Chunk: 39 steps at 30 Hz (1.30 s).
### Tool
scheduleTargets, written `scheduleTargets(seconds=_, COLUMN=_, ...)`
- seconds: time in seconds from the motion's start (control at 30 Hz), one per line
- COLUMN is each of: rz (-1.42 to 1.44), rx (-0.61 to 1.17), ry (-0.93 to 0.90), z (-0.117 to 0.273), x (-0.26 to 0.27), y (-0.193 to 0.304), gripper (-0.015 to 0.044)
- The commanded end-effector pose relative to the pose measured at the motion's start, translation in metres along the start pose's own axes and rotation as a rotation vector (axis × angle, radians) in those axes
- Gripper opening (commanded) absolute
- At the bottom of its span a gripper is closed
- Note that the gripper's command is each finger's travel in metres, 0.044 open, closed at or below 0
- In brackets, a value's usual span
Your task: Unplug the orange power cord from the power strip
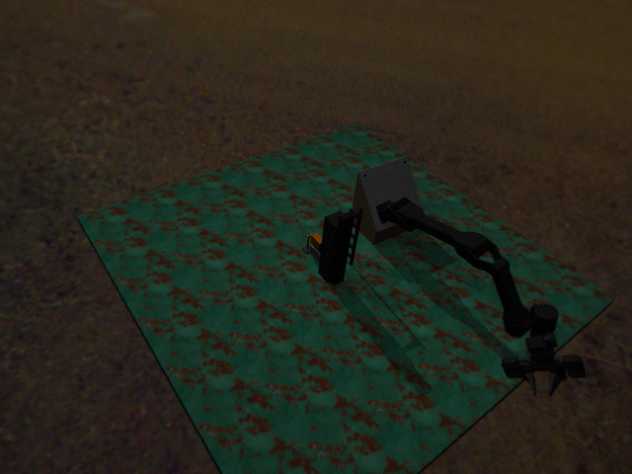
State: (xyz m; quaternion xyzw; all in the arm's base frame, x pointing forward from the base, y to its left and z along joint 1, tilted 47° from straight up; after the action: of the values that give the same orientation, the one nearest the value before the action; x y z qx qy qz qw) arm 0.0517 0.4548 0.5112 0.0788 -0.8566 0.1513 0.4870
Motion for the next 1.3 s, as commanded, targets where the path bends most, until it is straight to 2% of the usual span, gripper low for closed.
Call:
scheduleTargets(seconds=0.0, rz=0.143, rx=-0.020, ry=-0.009, z=-0.035, x=-0.030, y=-0.006, gripper=0.0160)
scheduleTargets(seconds=0.4, rz=0.464, rx=-0.010, ry=0.022, z=-0.126, x=-0.129, y=-0.040, gripper=0.0160)
scheduleTargets(seconds=0.73, rz=0.724, rx=0.064, ry=0.157, z=-0.184, x=-0.238, y=-0.104, gripper=0.0160)
scheduleTargets(seconds=1.03, rz=0.841, rx=0.172, ry=0.364, z=-0.205, x=-0.342, y=-0.184, gripper=0.0160)
scheduleTargets(seconds=1.27, rz=0.864, rx=0.294, ry=0.590, z=-0.192, x=-0.427, y=-0.252, gripper=0.0160)
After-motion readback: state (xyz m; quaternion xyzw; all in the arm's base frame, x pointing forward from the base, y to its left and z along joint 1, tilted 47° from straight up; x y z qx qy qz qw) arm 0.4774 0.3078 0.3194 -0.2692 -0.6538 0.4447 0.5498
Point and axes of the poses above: the point midway between the two fingers, 35 mm back from their tips, its own z axis back along the fingers, its own x axis across the jaws, y = z × x, the point moved 3 cm from there along z, back along the fingers
